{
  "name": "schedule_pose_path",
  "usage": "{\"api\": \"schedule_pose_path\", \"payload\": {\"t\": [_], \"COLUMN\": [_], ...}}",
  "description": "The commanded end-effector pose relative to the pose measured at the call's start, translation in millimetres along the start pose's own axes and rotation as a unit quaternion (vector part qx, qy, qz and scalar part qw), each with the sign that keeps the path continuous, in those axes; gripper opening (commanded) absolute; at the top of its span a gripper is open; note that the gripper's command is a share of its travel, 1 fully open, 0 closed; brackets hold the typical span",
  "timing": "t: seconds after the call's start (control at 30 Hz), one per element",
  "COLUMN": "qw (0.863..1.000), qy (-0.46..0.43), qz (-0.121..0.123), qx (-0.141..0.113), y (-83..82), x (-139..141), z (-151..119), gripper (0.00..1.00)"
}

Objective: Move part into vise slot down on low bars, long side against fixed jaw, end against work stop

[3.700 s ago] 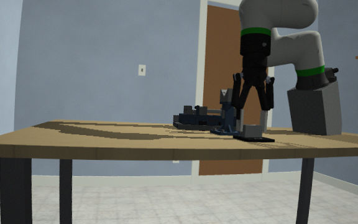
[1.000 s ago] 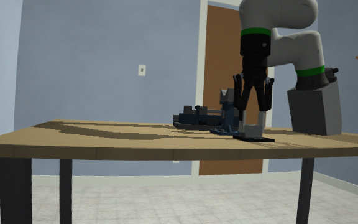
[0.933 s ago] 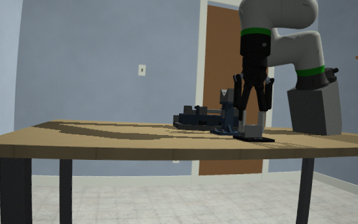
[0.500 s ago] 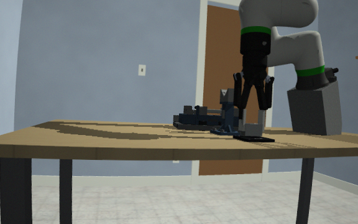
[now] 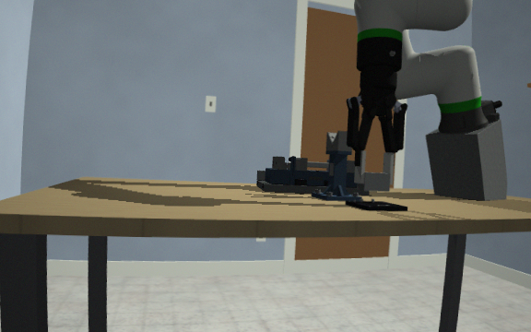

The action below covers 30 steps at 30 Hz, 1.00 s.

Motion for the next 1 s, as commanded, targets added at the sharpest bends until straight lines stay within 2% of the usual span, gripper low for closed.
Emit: {"api": "schedule_pose_path", "payload": {"t": [0.0, 0.23, 0.3, 0.8, 0.87, 0.97], "qw": [1.000, 1.000, 1.000, 1.000, 1.000, 1.000], "qy": [0.000, 0.000, 0.000, 0.000, 0.000, 0.000], "qz": [0.000, 0.000, 0.000, 0.000, 0.000, 0.000], "qx": [0.000, 0.000, 0.000, 0.000, 0.000, 0.000], "y": [-12.1, -36.4, -36.4, -102.0, -102.0, -115.2], "x": [0, 0, 0, 0, 0, 0], "z": [0, 0, 0, 0, 0, 0], "gripper": [0.00, 0.00, 0.00, 0.00, 0.00, 0.00]}}
Point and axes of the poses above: the point where the finger pads meet when closed, its own y axis out along the fingers, its own x axis across the jaws, z = x × y, the point moved 8 cm from there along -y, back along the fingers, and after that the axes turned 14 degrees about -y, right-handed, at the moved point
